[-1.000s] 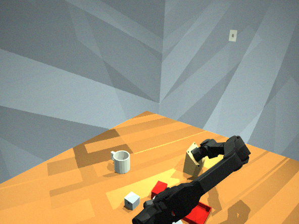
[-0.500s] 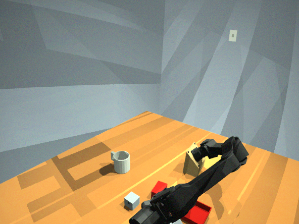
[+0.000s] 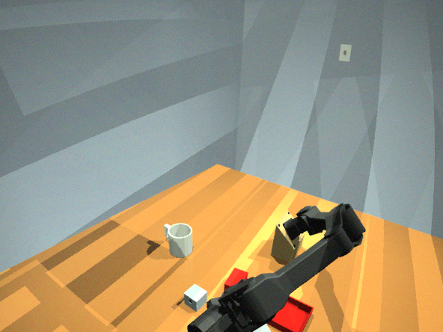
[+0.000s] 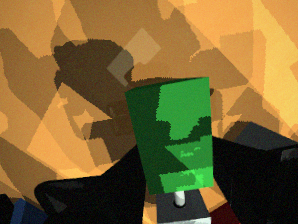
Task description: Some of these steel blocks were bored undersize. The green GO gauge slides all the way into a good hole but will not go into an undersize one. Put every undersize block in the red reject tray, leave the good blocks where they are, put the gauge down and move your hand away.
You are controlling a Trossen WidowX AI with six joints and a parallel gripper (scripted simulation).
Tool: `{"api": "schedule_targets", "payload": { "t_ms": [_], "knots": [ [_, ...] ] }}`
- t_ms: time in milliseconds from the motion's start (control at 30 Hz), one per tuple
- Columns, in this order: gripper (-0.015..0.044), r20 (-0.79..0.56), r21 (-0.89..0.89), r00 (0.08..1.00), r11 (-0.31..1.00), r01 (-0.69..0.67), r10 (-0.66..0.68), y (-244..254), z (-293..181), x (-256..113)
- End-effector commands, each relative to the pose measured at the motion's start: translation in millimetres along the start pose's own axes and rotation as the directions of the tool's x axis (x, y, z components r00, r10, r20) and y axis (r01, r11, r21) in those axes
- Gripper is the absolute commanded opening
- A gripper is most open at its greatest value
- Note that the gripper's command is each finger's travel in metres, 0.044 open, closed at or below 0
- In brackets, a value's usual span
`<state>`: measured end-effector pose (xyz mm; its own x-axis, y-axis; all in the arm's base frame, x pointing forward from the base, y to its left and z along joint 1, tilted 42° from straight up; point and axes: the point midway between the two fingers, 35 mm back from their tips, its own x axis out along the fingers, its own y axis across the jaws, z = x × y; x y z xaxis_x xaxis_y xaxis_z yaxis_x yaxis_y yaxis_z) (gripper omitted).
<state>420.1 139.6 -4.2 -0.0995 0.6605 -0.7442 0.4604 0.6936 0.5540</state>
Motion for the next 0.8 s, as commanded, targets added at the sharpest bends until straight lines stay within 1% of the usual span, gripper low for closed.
{"api": "schedule_targets", "payload": {
  "t_ms": [0,767],
  "knots": [
    [0.0,0.009,-0.005,1.0,1.0,0.0,0.0,-0.3,3.1,-2.7],
    [0.0,0.01,-0.005,1.0,1.0,0.0,0.0,0.5,10.3,-2.9]
  ]
}}
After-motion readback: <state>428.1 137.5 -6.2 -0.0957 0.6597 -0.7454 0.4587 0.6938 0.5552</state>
